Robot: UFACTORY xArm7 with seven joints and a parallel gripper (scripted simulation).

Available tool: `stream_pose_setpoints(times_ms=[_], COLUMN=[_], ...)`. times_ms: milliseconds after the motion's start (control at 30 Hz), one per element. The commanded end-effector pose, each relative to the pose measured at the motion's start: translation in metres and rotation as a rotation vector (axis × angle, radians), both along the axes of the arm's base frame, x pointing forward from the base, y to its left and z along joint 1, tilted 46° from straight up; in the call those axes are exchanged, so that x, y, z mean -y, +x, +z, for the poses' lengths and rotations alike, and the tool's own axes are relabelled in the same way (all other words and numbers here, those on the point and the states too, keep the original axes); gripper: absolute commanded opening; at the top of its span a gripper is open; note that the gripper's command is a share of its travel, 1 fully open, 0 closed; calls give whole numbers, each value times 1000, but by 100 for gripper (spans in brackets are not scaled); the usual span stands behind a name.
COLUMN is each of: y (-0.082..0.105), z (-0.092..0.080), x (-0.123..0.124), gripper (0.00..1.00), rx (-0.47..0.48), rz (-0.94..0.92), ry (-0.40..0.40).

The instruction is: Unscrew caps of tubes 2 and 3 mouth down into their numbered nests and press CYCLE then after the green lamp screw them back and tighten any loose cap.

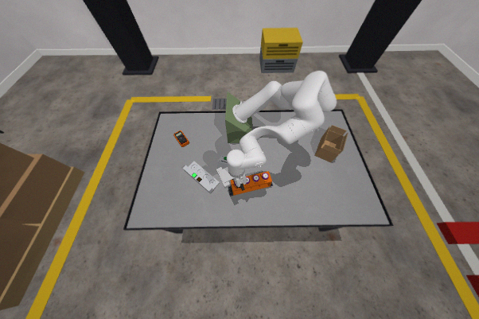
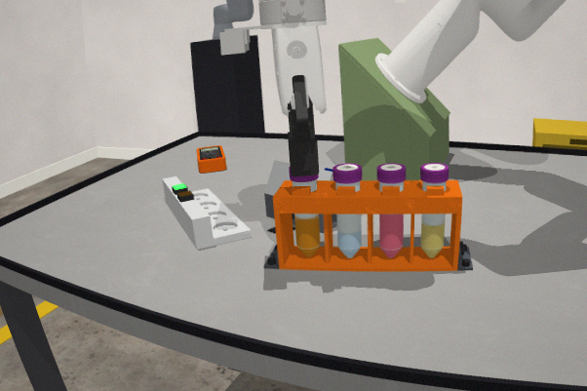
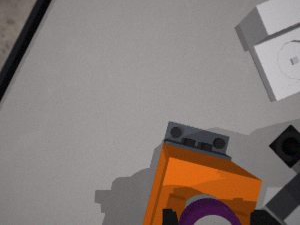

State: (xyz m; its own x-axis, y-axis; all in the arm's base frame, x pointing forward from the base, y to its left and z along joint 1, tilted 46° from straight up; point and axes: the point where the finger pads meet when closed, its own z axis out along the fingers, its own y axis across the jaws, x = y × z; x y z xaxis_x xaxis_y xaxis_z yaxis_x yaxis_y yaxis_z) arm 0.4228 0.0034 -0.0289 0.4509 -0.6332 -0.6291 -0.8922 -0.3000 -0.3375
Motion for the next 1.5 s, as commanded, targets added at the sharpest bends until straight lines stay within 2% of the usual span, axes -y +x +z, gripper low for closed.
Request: stream_pose_setpoints(times_ms=[0,900,933,1400,1467], y=[2,2,2,2,2], z=[0,-7,-7,-7,-7], x=[2,-5,-5,-5,-5], gripper=[46,46,0,0,0], rx=[5,5,5,5,-24], rz=[-5,-5,-5,-5,-33], ry=[-4,-4,-4,-4,-2])
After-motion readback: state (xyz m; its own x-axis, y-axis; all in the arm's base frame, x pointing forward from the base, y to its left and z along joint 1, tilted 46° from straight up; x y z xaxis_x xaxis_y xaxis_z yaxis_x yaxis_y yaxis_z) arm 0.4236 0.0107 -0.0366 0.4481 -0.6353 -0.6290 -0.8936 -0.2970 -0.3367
